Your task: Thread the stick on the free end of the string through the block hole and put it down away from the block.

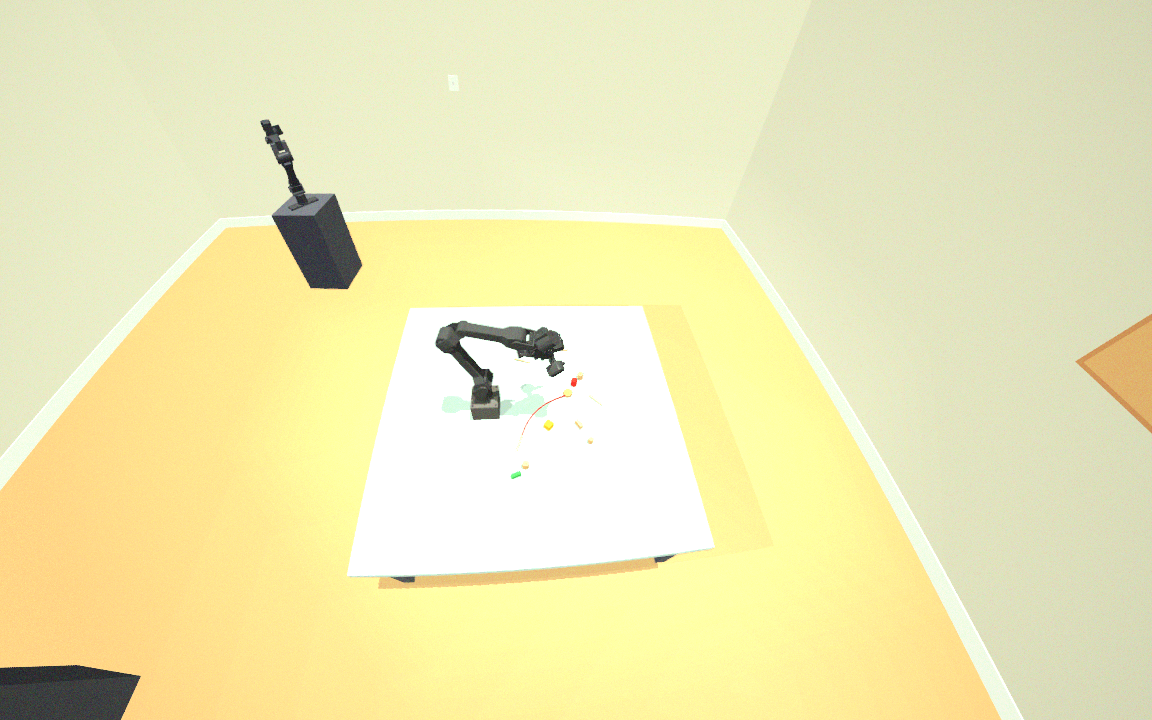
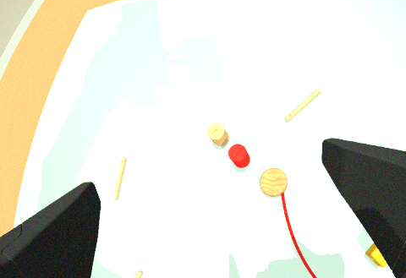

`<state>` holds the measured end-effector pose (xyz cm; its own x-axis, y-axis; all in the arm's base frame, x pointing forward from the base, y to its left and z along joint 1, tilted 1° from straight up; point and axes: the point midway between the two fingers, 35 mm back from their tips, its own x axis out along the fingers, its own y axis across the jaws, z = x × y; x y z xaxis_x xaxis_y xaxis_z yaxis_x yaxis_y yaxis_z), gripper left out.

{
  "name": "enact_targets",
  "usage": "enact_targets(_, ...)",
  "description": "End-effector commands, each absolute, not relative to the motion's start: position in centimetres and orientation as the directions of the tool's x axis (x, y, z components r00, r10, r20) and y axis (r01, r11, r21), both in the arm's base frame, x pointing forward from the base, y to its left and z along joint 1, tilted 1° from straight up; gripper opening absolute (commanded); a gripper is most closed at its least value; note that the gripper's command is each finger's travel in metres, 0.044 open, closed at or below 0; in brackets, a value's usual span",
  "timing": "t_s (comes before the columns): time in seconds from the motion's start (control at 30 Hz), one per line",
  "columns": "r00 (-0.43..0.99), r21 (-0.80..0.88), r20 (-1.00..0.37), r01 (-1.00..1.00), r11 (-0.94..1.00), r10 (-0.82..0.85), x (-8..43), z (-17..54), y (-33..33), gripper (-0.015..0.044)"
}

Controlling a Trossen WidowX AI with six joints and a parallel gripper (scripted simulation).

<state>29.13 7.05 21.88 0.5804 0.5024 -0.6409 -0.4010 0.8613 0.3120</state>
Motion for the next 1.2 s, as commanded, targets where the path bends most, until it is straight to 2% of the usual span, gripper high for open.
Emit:
enact_targets(0.0,0.503,0.062,-0.793,-0.494,0.868,0.343,31.1,15.8,2.9,0.0440)
enact_targets(0.13,0.418,-0.046,-0.873,-0.582,0.812,0.251,31.3,11.8,0.1,0.0440)
enact_targets(0.3,0.279,-0.121,-0.949,-0.747,0.653,0.144,30.9,7.0,-3.3,0.0440)
enact_targets(0.6,0.016,-0.011,-1.000,-0.958,0.287,0.016,28.2,0.2,-8.1,0.0440)
enact_targets(1.17,0.011,-0.007,-1.000,-0.960,0.279,0.014,28.2,0.1,-8.1,0.0440)
